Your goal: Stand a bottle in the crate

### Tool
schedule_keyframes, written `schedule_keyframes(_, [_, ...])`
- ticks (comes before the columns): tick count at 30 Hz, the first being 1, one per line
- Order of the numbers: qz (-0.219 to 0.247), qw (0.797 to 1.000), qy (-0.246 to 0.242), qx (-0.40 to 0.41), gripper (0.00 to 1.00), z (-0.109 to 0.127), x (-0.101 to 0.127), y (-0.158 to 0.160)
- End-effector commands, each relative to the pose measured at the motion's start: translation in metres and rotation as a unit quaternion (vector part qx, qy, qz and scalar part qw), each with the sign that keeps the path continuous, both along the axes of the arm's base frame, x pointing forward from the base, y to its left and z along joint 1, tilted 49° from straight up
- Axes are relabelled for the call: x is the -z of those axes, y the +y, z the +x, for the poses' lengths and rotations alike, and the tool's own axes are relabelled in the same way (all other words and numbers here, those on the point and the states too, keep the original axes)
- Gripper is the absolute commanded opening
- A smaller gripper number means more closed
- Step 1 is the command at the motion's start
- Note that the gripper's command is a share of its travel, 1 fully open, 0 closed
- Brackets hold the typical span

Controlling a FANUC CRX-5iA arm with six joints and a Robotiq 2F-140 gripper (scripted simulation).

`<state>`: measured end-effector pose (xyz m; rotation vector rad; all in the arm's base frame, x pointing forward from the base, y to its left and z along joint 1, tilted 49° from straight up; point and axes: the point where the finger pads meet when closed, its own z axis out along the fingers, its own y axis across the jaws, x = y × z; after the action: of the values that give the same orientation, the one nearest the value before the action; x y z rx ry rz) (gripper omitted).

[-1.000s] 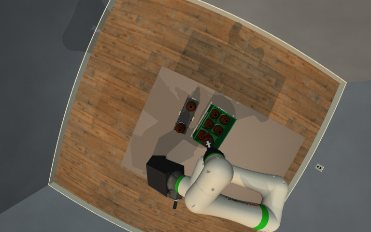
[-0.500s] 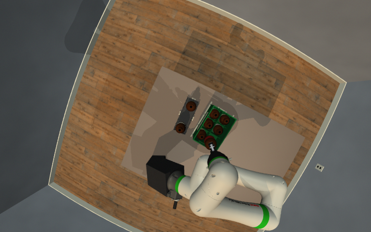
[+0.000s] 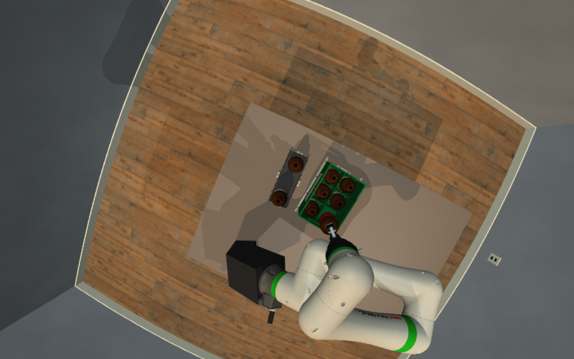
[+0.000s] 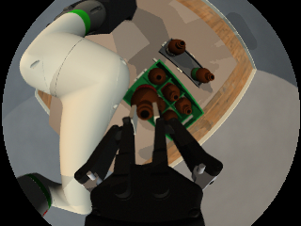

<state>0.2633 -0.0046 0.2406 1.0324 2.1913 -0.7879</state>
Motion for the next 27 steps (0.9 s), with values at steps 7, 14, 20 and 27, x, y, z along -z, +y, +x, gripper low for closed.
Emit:
schedule_keyframes(7, [0.000,1.000,0.000,0.000,0.00,-0.004,-0.005,-0.006])
schedule_keyframes(14, [0.000,1.000,0.000,0.000,0.00,-0.006,-0.007,-0.008])
schedule_keyframes(20, [0.000,1.000,0.000,0.000,0.00,-0.008,-0.009,-0.011])
schedule_keyframes(27, [0.000,1.000,0.000,0.000,0.00,-0.009,-0.010,-0.012])
